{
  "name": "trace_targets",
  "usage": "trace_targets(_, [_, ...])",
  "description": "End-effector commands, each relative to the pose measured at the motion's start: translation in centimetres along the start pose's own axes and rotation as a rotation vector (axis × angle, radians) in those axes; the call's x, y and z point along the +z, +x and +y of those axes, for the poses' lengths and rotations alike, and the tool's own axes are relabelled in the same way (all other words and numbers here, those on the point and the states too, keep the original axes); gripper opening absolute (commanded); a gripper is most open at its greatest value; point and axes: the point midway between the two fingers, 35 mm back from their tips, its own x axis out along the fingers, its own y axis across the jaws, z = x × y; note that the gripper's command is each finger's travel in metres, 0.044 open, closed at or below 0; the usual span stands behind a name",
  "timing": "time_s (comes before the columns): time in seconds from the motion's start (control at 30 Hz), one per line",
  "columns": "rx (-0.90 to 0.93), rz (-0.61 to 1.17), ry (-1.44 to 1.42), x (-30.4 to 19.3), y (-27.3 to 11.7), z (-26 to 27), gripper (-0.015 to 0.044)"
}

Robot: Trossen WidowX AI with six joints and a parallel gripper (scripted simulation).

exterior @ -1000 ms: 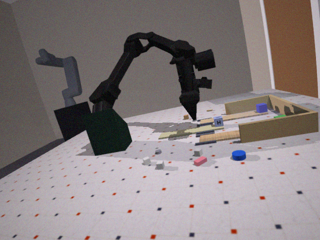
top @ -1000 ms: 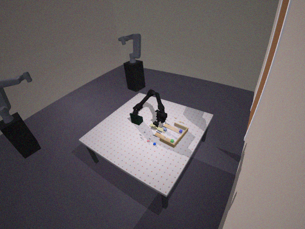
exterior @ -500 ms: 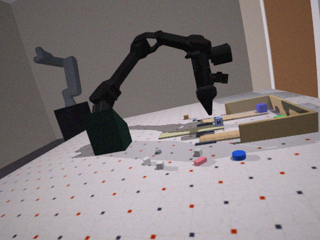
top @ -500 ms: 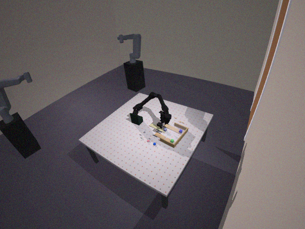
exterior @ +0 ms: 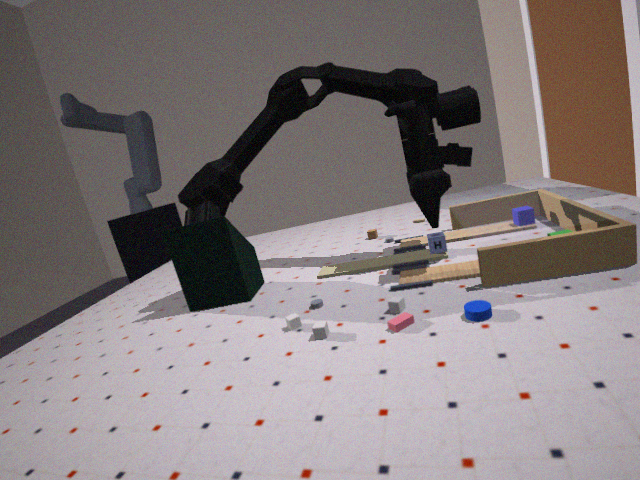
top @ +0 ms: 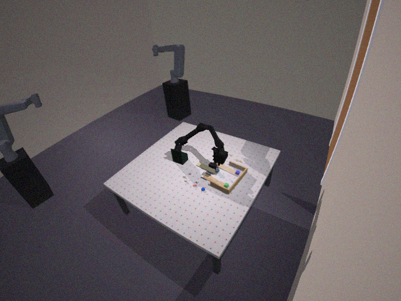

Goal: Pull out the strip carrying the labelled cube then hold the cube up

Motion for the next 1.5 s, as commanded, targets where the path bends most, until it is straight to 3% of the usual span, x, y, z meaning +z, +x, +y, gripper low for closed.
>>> trace_targets(0.0, [-0.002,-0.001,0.004,0.1,0.6,-0.1,0.0250])
trace_targets(0.87, [0.001,-0.001,0.005,0.0,4.6,0.0,0.0250])
trace_targets(1.0, [-0.003,0.001,0.000,0.0,4.3,0.0,0.0145])
trace_targets(1.2, [-0.003,0.001,0.000,0.0,4.3,0.0,0.0105])
trace_targets(1.33, [-0.003,0.001,0.000,-0.3,4.1,0.0,0.0000])
trace_targets(1.47, [-0.003,0.001,0.002,-1.6,3.0,-0.3,0.0000])
